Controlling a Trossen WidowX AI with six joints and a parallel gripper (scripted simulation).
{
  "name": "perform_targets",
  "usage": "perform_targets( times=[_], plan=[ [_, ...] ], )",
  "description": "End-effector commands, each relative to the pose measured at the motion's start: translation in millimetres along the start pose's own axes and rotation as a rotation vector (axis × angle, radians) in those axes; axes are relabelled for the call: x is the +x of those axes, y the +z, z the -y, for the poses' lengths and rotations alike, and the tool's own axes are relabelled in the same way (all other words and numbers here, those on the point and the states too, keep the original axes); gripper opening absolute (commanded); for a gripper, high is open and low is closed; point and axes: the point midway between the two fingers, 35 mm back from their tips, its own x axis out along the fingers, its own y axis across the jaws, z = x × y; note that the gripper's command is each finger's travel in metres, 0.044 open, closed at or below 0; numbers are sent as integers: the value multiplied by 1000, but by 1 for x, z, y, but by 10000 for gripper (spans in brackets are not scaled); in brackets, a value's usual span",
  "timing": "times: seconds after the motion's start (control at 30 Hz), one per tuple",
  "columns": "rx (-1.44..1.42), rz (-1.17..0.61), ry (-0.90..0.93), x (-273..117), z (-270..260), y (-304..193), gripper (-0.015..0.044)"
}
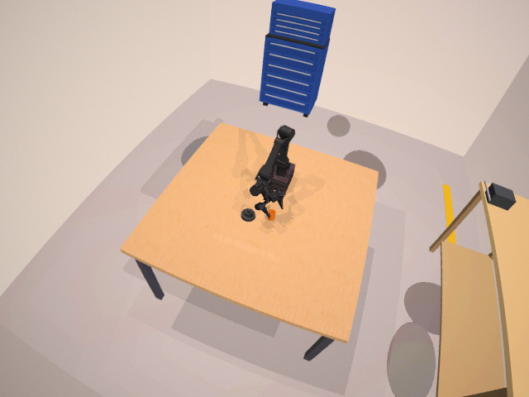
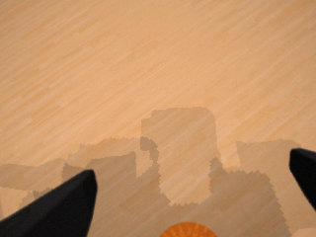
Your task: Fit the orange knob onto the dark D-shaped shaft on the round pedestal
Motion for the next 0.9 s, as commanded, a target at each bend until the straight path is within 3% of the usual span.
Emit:
perform_targets(
  times=[0.0, 0.07, 0.87],
  plan=[
    [-45, -692, -52, -33, -12, 12, 440],
    [-63, -752, -63, -41, -14, 14, 440],
    [-48, -751, -69, -41, -12, 15, 440]
  ],
)
